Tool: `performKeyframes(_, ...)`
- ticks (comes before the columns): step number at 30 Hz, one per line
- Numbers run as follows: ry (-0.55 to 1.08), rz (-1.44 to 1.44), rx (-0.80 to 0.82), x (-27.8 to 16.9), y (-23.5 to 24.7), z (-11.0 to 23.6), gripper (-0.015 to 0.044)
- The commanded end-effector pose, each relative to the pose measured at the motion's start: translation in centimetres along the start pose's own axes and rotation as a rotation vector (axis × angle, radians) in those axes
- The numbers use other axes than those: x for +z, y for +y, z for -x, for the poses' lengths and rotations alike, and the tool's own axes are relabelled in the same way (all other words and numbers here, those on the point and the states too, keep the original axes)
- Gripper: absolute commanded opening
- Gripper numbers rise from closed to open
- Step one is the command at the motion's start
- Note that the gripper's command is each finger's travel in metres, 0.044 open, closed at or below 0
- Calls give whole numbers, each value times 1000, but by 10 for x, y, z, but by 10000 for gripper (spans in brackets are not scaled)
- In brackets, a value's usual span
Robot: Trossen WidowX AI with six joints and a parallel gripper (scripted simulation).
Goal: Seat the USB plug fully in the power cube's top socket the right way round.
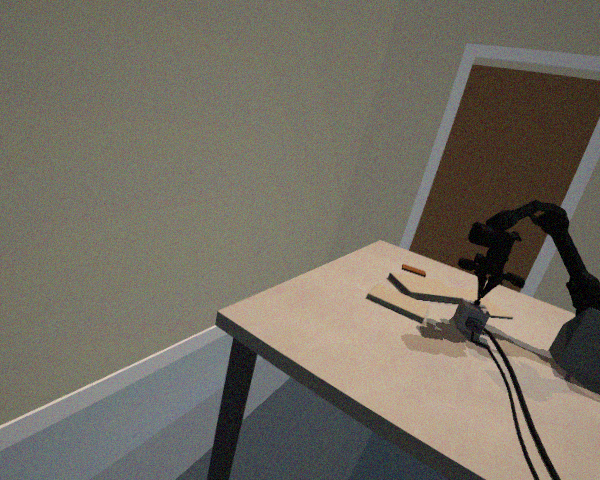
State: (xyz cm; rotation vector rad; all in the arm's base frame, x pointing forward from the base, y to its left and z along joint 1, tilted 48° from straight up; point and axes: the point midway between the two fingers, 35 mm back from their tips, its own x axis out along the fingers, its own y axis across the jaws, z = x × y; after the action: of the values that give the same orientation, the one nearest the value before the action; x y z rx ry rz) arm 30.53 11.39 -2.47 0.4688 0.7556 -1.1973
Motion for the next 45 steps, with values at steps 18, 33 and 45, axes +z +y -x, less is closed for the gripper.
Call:
performKeyframes(18, -4, 7, -1, 0, 0, -4, 0)
performKeyframes(33, -4, 7, -1, 0, 0, -5, 0)
performKeyframes(45, -4, 7, -1, 1, 0, -7, 0)
